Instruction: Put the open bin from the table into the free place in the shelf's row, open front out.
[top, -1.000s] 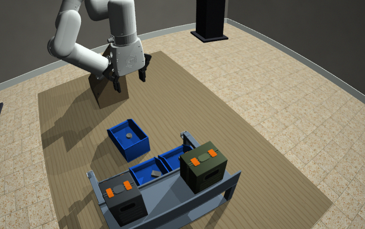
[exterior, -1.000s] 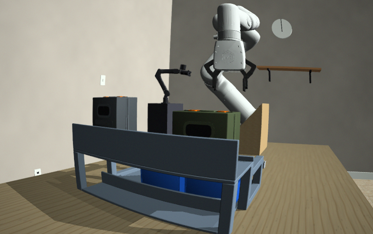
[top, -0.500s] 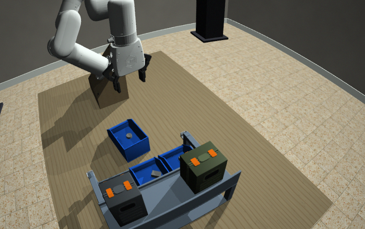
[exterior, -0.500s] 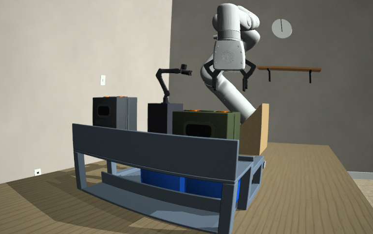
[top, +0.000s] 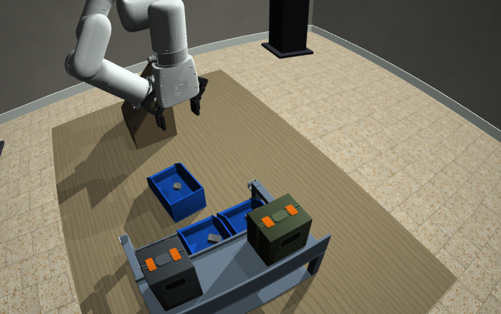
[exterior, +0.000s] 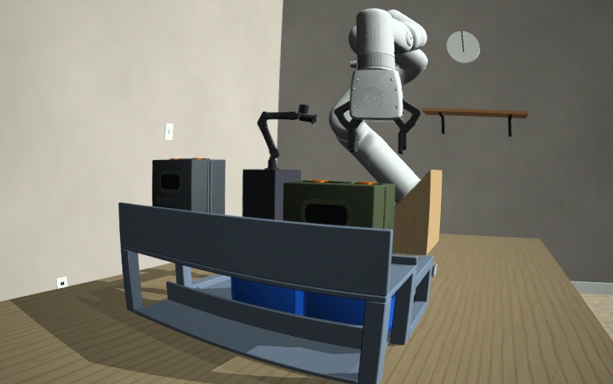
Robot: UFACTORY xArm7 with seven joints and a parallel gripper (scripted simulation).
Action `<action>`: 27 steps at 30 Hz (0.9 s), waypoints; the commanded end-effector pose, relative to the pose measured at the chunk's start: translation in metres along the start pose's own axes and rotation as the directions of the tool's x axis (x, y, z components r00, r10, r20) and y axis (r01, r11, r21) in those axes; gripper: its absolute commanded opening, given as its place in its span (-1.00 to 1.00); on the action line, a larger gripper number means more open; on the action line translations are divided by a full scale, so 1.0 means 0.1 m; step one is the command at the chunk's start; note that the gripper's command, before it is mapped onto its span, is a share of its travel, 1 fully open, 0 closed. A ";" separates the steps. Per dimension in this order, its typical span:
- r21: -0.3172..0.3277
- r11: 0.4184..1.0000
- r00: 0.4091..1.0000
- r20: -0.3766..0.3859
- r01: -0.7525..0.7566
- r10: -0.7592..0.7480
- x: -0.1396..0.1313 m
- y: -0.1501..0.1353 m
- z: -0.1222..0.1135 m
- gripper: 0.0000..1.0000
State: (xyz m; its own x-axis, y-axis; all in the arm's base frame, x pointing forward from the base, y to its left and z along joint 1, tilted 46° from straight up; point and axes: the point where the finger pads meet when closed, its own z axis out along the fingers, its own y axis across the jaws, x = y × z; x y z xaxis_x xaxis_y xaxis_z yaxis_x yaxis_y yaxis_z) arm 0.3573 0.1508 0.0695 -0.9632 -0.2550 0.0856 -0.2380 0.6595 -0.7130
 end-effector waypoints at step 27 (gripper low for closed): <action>-0.002 1.000 1.000 0.004 0.001 -0.001 -0.01 0.01 0.41 1.00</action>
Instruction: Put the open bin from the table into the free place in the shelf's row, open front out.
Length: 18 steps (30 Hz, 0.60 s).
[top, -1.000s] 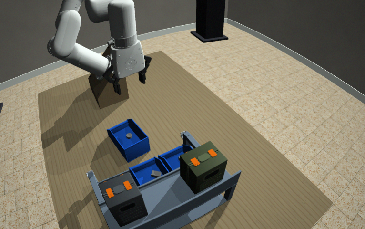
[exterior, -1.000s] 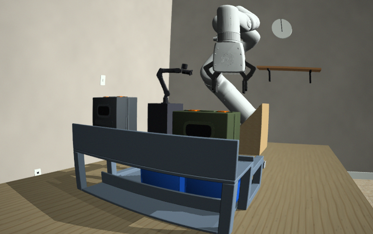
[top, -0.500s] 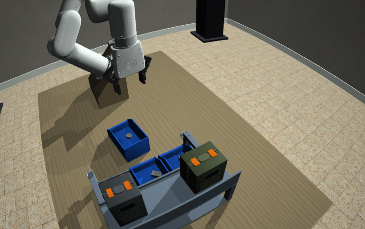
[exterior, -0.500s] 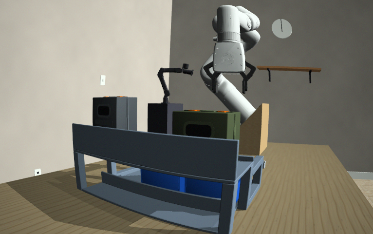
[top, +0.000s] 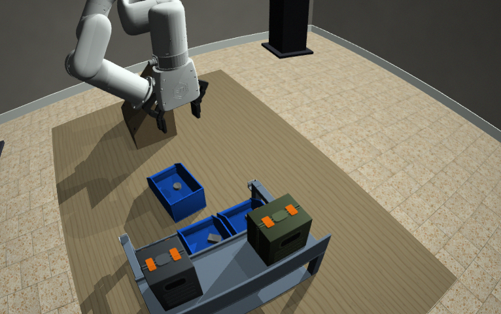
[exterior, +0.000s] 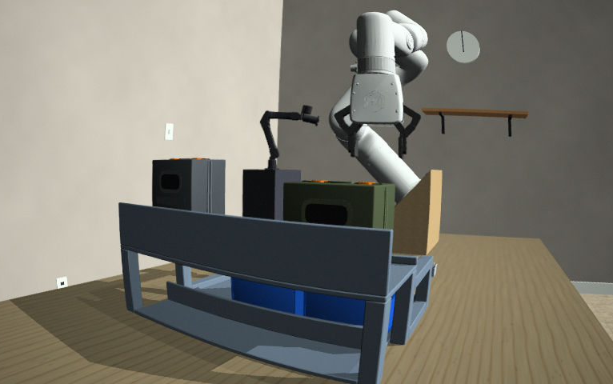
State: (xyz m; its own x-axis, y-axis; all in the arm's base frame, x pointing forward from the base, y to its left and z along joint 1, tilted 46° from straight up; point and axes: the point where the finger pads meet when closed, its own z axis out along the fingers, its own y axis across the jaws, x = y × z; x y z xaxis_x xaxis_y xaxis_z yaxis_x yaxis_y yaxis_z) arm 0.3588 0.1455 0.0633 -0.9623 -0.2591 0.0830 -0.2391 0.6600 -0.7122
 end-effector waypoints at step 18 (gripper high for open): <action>-0.001 1.000 1.000 0.000 0.000 0.000 0.00 0.00 0.88 1.00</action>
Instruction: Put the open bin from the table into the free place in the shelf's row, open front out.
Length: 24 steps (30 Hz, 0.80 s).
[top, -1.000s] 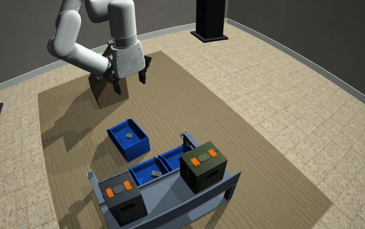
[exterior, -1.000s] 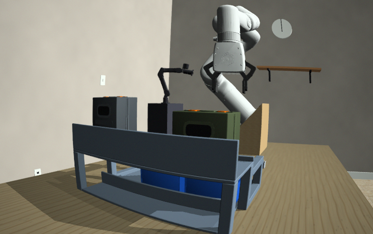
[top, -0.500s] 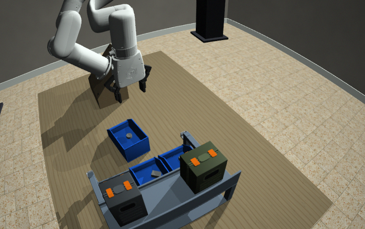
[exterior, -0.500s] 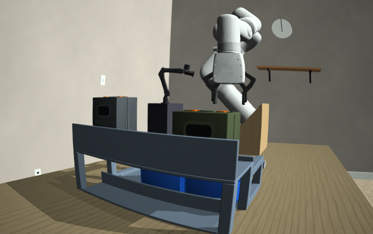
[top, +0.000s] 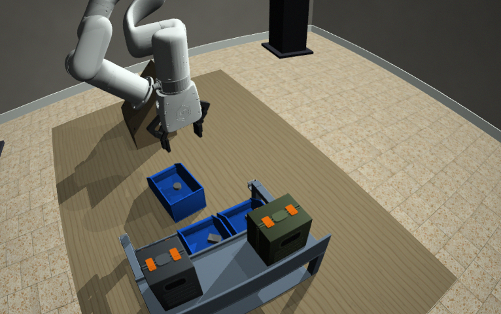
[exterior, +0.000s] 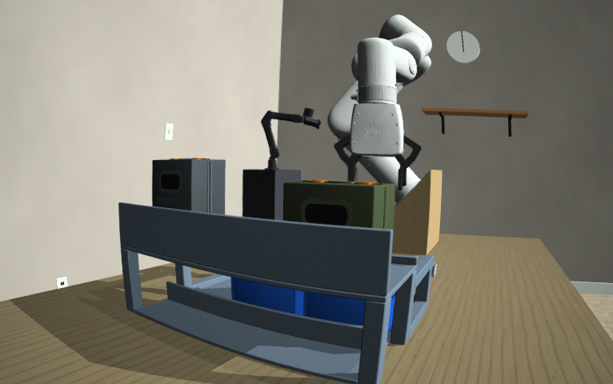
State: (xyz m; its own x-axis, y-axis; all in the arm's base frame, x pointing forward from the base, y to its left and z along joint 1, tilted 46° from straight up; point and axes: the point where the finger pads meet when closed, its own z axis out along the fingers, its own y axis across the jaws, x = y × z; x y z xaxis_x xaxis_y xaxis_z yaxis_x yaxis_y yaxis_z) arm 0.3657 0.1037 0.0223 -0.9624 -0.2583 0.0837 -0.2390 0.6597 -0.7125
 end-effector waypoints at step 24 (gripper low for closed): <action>-0.001 1.000 1.000 0.001 0.000 0.000 -0.01 0.00 0.19 1.00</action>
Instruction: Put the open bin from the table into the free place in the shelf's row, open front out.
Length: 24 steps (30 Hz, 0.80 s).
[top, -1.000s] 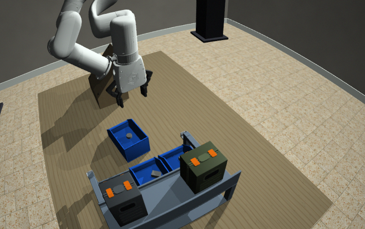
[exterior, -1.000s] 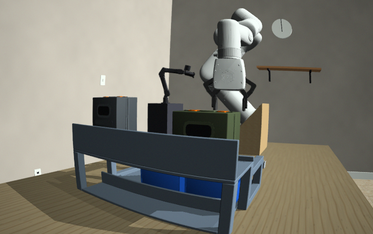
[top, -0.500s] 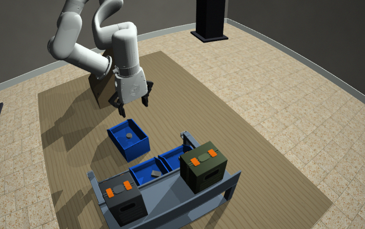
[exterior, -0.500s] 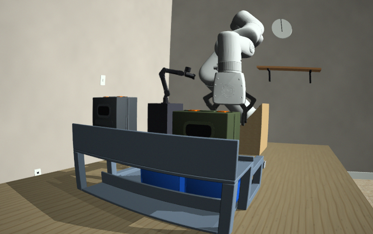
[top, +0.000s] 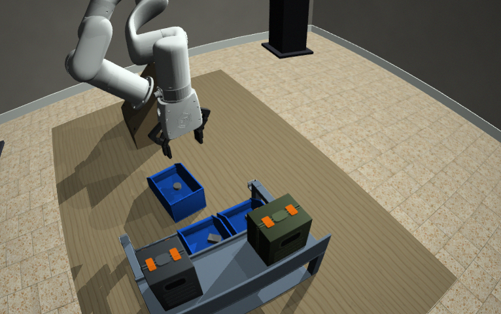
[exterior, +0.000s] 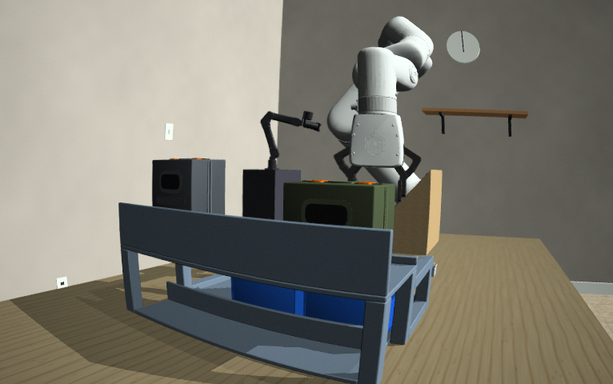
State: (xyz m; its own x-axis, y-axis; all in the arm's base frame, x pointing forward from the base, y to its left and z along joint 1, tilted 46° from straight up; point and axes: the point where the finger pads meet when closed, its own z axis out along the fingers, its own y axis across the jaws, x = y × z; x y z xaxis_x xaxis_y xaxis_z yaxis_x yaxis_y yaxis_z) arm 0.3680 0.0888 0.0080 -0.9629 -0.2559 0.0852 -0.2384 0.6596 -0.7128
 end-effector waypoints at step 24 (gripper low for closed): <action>-0.001 1.000 1.000 0.003 0.000 0.000 -0.01 0.00 -0.08 1.00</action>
State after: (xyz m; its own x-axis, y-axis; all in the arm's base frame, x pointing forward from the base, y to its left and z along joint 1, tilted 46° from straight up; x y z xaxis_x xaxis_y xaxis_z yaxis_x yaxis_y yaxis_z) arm 0.3673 0.0925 0.0117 -0.9631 -0.2553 0.0855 -0.2382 0.6595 -0.7129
